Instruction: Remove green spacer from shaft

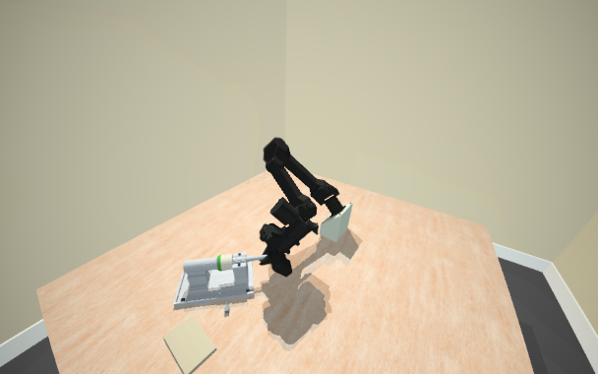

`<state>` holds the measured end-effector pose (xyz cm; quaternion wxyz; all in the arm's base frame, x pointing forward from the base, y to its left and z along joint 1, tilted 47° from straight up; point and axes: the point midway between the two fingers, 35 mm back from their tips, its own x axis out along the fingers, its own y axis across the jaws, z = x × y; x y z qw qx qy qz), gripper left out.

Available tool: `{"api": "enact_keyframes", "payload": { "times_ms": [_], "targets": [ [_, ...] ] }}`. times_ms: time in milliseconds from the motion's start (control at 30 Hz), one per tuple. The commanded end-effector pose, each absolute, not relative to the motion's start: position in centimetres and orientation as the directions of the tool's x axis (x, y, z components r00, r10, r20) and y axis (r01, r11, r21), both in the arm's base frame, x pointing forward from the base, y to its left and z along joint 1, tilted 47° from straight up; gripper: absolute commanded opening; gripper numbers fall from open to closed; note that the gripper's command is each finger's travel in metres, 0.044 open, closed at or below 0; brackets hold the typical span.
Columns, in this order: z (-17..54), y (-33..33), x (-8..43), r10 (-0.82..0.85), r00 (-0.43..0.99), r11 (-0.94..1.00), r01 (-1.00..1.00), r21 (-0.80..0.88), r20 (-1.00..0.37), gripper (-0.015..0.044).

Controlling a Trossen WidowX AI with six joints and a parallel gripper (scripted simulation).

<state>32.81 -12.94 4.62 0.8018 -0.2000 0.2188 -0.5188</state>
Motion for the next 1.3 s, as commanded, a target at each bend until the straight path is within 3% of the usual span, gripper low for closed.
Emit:
{"api": "enact_keyframes", "payload": {
  "times_ms": [0, 1267],
  "targets": [
    [4.59, -12.86, 32.74, -0.92, 0.364, 0.38, 0.748, -0.544, -0.142, 0.0],
    [4.42, -12.66, 32.52, -0.92, 0.364, 0.38, 0.748, -0.544, -0.143, 0.0]
  ]
}}
